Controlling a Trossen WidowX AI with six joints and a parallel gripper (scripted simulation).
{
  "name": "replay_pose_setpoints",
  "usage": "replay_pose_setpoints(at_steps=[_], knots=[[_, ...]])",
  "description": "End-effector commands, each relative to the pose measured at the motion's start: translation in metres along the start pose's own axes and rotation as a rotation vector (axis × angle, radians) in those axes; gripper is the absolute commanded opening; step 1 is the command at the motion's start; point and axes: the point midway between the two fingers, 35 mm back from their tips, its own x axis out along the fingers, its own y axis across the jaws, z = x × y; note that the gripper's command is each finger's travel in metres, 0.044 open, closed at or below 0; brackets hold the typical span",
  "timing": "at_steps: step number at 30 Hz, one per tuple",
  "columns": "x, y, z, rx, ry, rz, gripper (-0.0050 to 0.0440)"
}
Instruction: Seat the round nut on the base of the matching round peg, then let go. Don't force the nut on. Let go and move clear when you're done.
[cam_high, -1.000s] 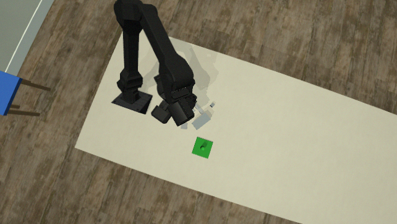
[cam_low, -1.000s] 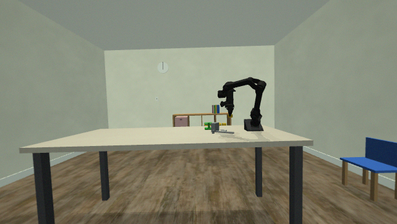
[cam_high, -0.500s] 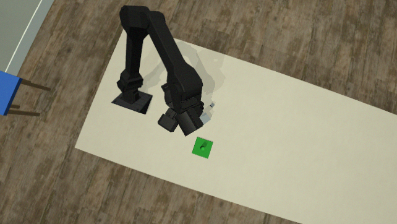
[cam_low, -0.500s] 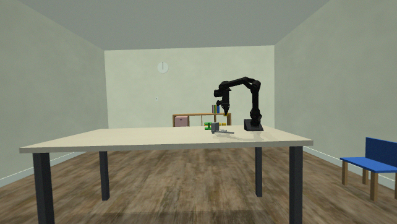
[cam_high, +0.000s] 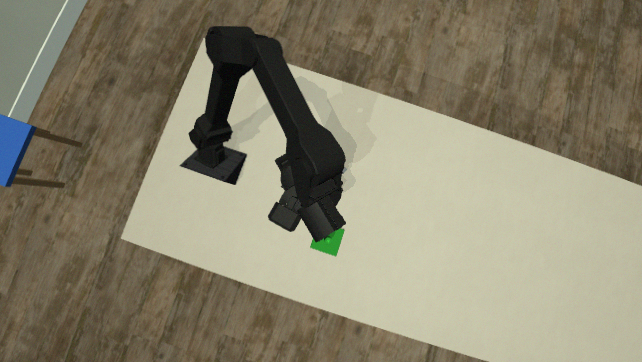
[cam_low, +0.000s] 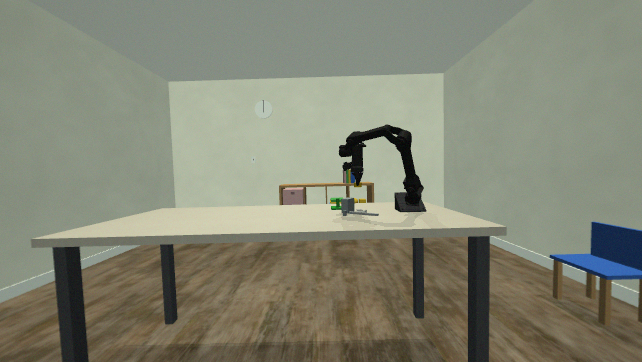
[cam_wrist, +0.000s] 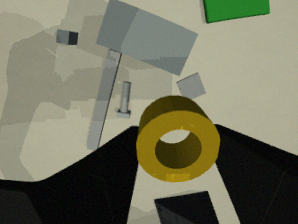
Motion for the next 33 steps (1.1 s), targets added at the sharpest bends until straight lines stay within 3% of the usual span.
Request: replay_pose_setpoints(at_steps=[1,33], knots=[[-0.003,-0.006,0.016,-0.03,-0.009,-0.007,-0.005],[0.015,-0.055,0.091,-0.148,-0.012,-0.01,-0.005]])
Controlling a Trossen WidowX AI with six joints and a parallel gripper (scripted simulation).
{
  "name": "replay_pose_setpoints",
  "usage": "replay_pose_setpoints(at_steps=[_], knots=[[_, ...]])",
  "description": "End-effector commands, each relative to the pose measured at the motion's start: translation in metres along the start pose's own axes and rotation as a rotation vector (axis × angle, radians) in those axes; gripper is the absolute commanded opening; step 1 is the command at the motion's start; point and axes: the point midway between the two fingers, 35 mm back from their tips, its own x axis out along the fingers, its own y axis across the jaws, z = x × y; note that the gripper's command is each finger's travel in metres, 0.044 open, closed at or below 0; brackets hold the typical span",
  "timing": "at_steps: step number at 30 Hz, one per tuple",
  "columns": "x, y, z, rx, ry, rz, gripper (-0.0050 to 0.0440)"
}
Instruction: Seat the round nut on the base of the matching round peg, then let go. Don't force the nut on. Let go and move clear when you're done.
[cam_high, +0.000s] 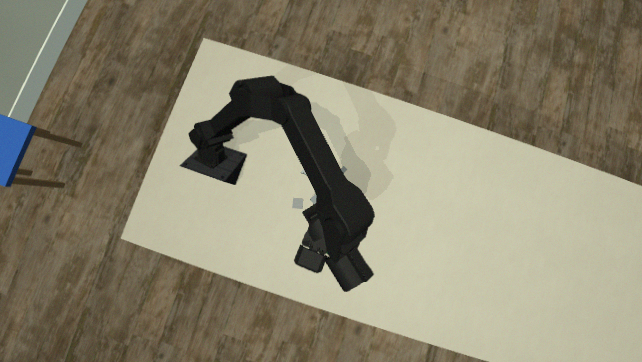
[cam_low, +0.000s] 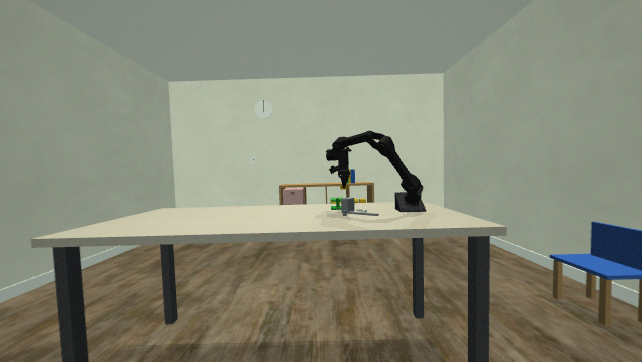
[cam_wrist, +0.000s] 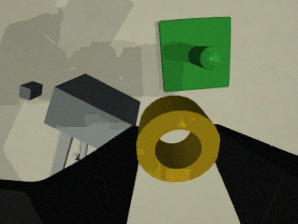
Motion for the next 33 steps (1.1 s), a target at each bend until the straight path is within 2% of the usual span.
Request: replay_pose_setpoints(at_steps=[1,12,22,33], knots=[[0.0,-0.007,0.013,-0.032,-0.013,-0.005,-0.005],[0.014,-0.031,0.035,-0.077,-0.014,-0.006,-0.005],[0.018,-0.036,0.039,-0.084,-0.014,-0.007,-0.005],[0.032,-0.036,0.04,-0.084,-0.014,-0.006,-0.005]])
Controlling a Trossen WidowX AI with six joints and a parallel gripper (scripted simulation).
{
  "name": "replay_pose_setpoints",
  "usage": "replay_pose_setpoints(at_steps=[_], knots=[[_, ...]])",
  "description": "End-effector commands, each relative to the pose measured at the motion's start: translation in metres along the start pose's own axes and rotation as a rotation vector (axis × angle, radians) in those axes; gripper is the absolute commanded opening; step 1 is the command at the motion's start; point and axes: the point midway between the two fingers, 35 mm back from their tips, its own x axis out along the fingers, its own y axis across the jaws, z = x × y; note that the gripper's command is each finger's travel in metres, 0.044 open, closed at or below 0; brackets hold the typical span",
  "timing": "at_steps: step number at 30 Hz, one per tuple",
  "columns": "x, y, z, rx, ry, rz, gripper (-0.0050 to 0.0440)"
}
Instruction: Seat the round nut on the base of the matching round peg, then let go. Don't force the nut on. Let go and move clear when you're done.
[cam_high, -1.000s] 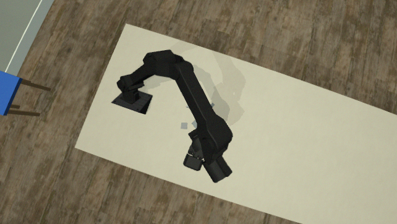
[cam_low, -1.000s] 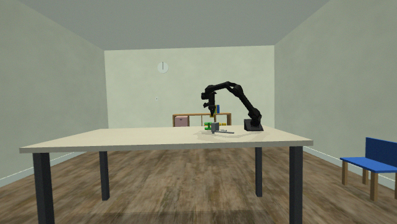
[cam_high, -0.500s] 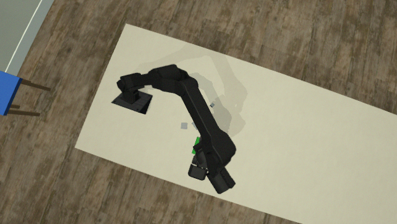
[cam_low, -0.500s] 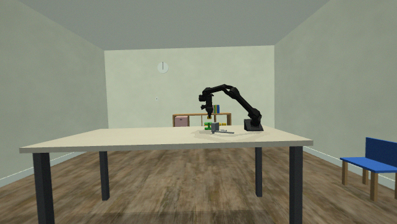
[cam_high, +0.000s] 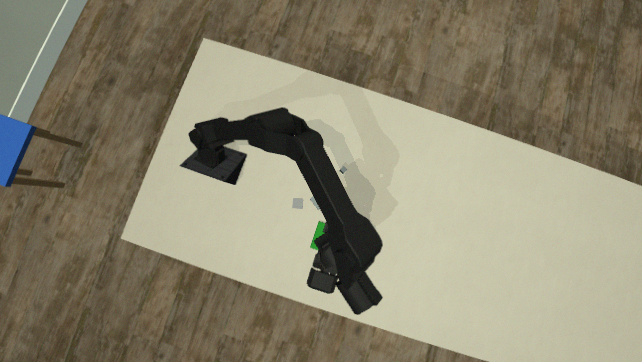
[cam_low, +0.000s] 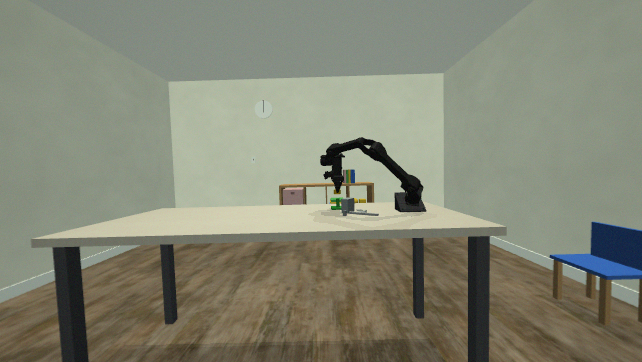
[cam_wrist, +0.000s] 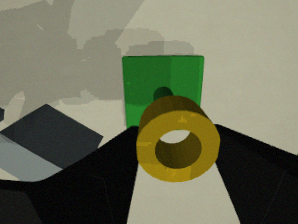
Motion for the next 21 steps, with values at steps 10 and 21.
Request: replay_pose_setpoints(at_steps=[10,21], knots=[[0.014,0.003,0.002,-0.003,-0.009,0.0,-0.005],[0.014,0.003,0.002,-0.003,-0.009,0.0,-0.005]])
